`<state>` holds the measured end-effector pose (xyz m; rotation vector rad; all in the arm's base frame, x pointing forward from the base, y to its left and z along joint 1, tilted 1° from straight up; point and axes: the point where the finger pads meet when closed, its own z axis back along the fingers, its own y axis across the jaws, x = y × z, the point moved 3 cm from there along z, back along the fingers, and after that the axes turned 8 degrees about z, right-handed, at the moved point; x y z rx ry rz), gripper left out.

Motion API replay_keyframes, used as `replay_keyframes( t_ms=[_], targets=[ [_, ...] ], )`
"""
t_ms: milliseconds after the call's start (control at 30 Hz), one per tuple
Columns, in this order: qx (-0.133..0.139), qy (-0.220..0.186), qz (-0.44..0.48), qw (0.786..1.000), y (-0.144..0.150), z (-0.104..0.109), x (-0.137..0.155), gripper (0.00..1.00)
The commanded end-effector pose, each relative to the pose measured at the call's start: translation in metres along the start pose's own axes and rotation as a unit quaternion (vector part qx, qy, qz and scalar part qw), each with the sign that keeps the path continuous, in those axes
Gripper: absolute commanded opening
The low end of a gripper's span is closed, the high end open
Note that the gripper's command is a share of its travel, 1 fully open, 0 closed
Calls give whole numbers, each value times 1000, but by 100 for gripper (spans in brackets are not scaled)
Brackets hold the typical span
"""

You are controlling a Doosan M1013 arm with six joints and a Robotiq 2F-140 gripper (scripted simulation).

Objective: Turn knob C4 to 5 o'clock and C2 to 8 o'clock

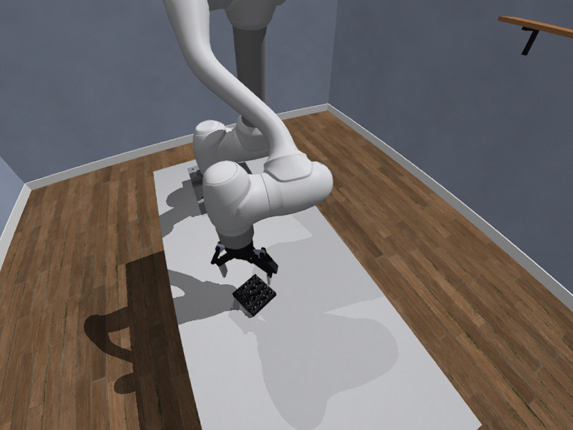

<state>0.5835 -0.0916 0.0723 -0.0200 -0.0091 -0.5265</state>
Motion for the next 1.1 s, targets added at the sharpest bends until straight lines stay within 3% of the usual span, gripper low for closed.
replay_keyframes(
  t_ms=[0,267,733,1067],
  targets=[
    [6,2,78,997,4,1,2,100],
    [6,2,180,984,11,2,6,100],
    [6,0,426,905,28,6,13,100],
    [6,0,456,890,30,6,14,100]
  ],
)
